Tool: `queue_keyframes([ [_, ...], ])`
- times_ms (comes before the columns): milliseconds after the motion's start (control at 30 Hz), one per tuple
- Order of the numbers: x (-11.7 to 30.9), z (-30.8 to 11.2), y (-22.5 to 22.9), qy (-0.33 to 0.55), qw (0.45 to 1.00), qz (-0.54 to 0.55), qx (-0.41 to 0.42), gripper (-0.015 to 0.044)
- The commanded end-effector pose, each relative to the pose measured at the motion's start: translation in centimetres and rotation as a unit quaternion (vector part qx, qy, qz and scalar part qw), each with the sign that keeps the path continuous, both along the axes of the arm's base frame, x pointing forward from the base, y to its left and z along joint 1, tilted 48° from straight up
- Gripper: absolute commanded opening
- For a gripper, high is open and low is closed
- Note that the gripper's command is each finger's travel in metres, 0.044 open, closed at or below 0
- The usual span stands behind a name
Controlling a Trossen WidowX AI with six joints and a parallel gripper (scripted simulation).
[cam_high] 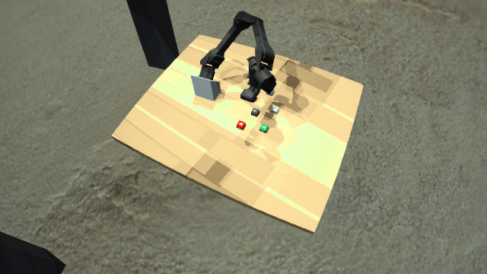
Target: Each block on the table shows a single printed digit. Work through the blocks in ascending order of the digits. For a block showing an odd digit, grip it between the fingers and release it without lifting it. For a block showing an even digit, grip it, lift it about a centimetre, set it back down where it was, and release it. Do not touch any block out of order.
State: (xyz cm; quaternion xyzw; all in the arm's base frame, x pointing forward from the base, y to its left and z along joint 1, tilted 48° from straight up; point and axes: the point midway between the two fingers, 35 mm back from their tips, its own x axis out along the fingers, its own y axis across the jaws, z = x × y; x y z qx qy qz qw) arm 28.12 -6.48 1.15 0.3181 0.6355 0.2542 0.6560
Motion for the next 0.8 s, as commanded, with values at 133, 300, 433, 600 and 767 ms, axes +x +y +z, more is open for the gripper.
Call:
queue_keyframes([
  [133,1.2,3.8,2.8,-0.001,1.000,0.000,-0.009,0.0120],
  [300,1.5,10.1,8.7,-0.002,1.000,0.001,-0.004,0.0120],
  [433,1.1,11.9,10.5,-0.002,1.000,0.002,0.000,0.0120],
  [600,1.3,11.1,11.2,-0.002,1.000,0.002,-0.001,0.0172],
  [767,1.6,6.7,16.3,-0.003,1.000,0.002,0.001,0.0304],
])
